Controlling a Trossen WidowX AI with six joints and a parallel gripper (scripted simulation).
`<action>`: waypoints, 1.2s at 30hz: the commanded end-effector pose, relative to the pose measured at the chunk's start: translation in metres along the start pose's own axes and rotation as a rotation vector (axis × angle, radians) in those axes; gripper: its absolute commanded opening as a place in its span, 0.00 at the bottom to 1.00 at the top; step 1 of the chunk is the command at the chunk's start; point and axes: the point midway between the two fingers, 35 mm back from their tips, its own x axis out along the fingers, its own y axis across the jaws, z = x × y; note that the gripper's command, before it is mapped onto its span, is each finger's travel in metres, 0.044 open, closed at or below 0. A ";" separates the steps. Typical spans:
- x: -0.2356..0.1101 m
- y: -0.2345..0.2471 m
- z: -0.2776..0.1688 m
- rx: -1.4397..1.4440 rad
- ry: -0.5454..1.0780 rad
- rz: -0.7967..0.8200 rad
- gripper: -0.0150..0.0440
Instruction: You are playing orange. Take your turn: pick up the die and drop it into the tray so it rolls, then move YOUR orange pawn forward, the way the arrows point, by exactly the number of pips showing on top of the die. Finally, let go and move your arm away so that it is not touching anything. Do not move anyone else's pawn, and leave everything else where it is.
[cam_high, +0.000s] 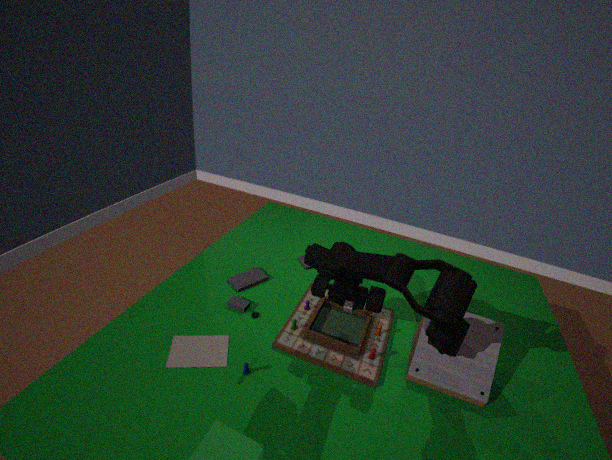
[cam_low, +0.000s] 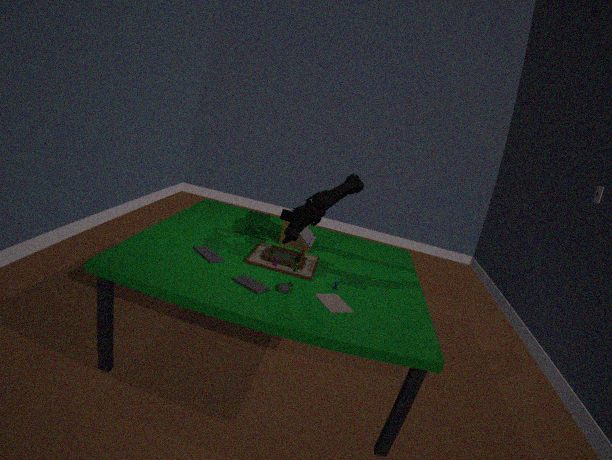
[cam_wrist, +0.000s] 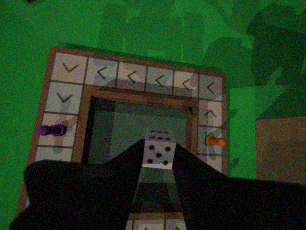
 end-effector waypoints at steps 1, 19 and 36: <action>0.002 -0.001 0.000 0.011 -0.121 0.001 0.25; -0.039 0.007 -0.013 0.044 -0.442 0.102 0.25; -0.038 0.006 -0.014 0.038 -0.438 0.107 0.30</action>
